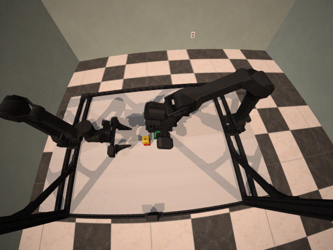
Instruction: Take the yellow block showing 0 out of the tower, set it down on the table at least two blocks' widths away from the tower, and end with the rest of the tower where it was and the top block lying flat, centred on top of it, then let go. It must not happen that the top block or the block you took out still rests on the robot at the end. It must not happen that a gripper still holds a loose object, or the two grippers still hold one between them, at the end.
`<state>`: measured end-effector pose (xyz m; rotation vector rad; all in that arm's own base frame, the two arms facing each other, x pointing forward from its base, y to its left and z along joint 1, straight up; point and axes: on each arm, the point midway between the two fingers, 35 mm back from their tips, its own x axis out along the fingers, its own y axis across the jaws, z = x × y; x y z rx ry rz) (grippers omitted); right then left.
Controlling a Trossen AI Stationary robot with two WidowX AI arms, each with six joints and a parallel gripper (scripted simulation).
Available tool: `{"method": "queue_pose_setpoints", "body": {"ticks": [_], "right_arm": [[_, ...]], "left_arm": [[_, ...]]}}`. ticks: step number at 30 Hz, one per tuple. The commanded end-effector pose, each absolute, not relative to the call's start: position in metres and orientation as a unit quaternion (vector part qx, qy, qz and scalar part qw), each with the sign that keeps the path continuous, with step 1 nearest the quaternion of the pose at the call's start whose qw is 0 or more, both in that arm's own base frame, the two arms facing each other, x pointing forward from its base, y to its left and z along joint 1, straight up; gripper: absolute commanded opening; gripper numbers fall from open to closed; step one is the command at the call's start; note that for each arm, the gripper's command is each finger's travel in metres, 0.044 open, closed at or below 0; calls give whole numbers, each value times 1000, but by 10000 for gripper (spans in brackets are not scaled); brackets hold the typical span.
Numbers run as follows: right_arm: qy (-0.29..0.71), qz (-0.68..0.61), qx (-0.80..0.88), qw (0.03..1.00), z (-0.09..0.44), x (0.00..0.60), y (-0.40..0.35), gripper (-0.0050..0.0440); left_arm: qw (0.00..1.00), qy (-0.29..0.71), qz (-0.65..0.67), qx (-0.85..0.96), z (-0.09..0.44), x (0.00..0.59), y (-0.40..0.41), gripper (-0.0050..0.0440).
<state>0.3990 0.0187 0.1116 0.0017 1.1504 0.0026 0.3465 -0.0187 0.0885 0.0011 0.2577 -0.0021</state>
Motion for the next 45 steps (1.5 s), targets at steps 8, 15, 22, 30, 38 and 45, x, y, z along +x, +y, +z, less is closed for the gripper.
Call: {"method": "queue_pose_setpoints", "body": {"ticks": [8, 15, 22, 30, 38, 45], "right_arm": [[574, 0, 0, 819, 98, 383, 18, 0], [574, 0, 0, 819, 98, 383, 18, 0], [574, 0, 0, 819, 98, 383, 18, 0], [574, 0, 0, 819, 98, 383, 18, 0], [574, 0, 0, 819, 98, 383, 18, 0], [574, 0, 0, 819, 98, 383, 18, 0]], "left_arm": [[991, 131, 1, 0, 62, 346, -18, 400], [991, 131, 1, 0, 51, 399, -19, 400], [991, 131, 1, 0, 37, 440, -18, 400], [991, 131, 1, 0, 37, 440, -18, 280], [991, 131, 1, 0, 37, 440, -18, 201], [991, 131, 1, 0, 37, 440, -18, 155]]}}
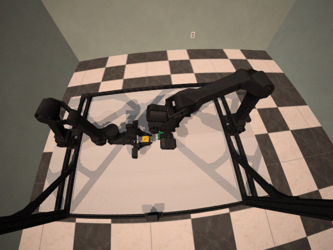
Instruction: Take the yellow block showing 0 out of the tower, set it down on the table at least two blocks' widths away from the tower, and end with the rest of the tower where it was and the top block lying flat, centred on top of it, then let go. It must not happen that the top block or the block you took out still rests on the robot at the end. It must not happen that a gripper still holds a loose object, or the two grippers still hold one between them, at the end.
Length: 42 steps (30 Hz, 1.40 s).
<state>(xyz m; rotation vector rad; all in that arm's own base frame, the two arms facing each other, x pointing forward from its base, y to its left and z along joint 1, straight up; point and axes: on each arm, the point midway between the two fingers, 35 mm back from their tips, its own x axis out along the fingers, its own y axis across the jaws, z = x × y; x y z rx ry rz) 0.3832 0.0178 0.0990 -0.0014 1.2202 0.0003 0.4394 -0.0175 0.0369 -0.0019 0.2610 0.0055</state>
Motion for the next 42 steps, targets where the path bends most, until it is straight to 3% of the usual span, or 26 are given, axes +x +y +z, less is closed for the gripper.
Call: {"method": "queue_pose_setpoints", "body": {"ticks": [1, 7, 12, 21, 42], "right_arm": [[574, 0, 0, 819, 98, 383, 18, 0], [574, 0, 0, 819, 98, 383, 18, 0], [574, 0, 0, 819, 98, 383, 18, 0], [574, 0, 0, 819, 98, 383, 18, 0], [574, 0, 0, 819, 98, 383, 18, 0]], "left_arm": [[991, 131, 1, 0, 37, 440, -18, 148], [991, 131, 1, 0, 37, 440, -18, 121], [991, 131, 1, 0, 45, 440, -18, 1], [991, 131, 1, 0, 45, 437, -18, 0], [991, 131, 1, 0, 49, 347, -19, 0]]}}
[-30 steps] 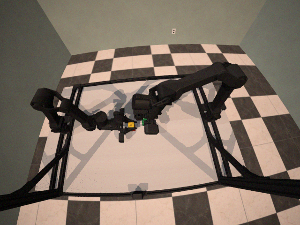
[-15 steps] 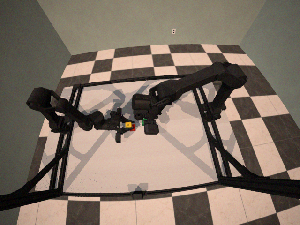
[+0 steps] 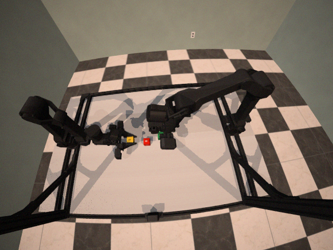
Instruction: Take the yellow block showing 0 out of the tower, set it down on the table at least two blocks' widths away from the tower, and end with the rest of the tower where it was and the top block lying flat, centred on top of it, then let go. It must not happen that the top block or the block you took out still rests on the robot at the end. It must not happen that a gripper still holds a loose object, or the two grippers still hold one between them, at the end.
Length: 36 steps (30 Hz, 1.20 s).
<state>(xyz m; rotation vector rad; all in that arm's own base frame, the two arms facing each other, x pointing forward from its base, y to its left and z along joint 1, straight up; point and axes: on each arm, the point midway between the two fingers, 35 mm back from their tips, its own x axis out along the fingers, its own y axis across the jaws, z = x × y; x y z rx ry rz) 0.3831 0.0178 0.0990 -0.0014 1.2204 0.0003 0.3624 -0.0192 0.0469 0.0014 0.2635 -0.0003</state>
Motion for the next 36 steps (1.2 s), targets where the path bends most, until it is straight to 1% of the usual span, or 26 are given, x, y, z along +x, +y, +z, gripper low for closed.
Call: {"method": "queue_pose_setpoints", "body": {"ticks": [1, 6, 13, 17, 19, 28, 30, 32, 36], "right_arm": [[574, 0, 0, 819, 98, 383, 18, 0], [574, 0, 0, 819, 98, 383, 18, 0], [574, 0, 0, 819, 98, 383, 18, 0], [574, 0, 0, 819, 98, 383, 18, 0], [574, 0, 0, 819, 98, 383, 18, 0], [574, 0, 0, 819, 98, 383, 18, 0], [574, 0, 0, 819, 98, 383, 18, 0], [574, 0, 0, 819, 98, 383, 18, 0], [574, 0, 0, 819, 98, 383, 18, 0]], "left_arm": [[991, 131, 1, 0, 49, 342, -19, 0], [991, 131, 1, 0, 51, 321, -18, 0], [991, 136, 1, -1, 46, 321, -18, 0], [986, 165, 5, -5, 18, 321, -18, 0], [985, 171, 5, -6, 13, 321, -18, 0], [985, 171, 5, -6, 13, 321, -18, 216], [985, 171, 5, -6, 13, 321, -18, 216], [986, 167, 14, -2, 16, 317, -21, 264], [987, 143, 67, 13, 37, 291, -30, 360]]}}
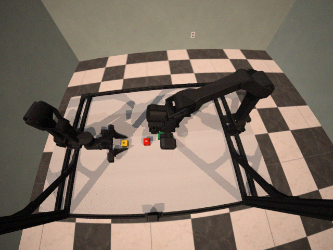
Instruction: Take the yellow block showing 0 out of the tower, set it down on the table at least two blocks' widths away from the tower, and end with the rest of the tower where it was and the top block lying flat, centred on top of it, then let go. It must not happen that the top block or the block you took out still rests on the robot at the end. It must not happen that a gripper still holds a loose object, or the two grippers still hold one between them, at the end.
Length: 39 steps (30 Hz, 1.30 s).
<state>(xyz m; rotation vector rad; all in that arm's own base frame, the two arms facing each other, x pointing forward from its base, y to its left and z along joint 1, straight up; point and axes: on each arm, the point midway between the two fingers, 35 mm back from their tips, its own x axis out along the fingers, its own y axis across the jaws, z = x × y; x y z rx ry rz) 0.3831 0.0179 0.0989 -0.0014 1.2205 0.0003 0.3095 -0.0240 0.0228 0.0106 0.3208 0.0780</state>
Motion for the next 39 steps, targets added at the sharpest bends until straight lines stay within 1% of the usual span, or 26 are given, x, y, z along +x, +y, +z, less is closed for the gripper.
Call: {"method": "queue_pose_setpoints", "body": {"ticks": [1, 2, 12, 21, 29, 34, 39], "right_arm": [[574, 0, 0, 819, 98, 383, 18, 0], [574, 0, 0, 819, 98, 383, 18, 0], [574, 0, 0, 819, 98, 385, 18, 0], [574, 0, 0, 819, 98, 461, 18, 0], [574, 0, 0, 819, 97, 463, 18, 0], [574, 0, 0, 819, 61, 463, 18, 0], [574, 0, 0, 819, 59, 463, 18, 0]], "left_arm": [[987, 136, 78, 15, 41, 284, -31, 384], [987, 132, 85, 16, 44, 280, -31, 400], [987, 131, 87, 16, 45, 279, -32, 400], [987, 131, 87, 16, 45, 279, -32, 400], [987, 131, 87, 16, 45, 279, -32, 400], [987, 131, 87, 16, 45, 279, -32, 400], [987, 131, 87, 16, 45, 279, -32, 400]]}}
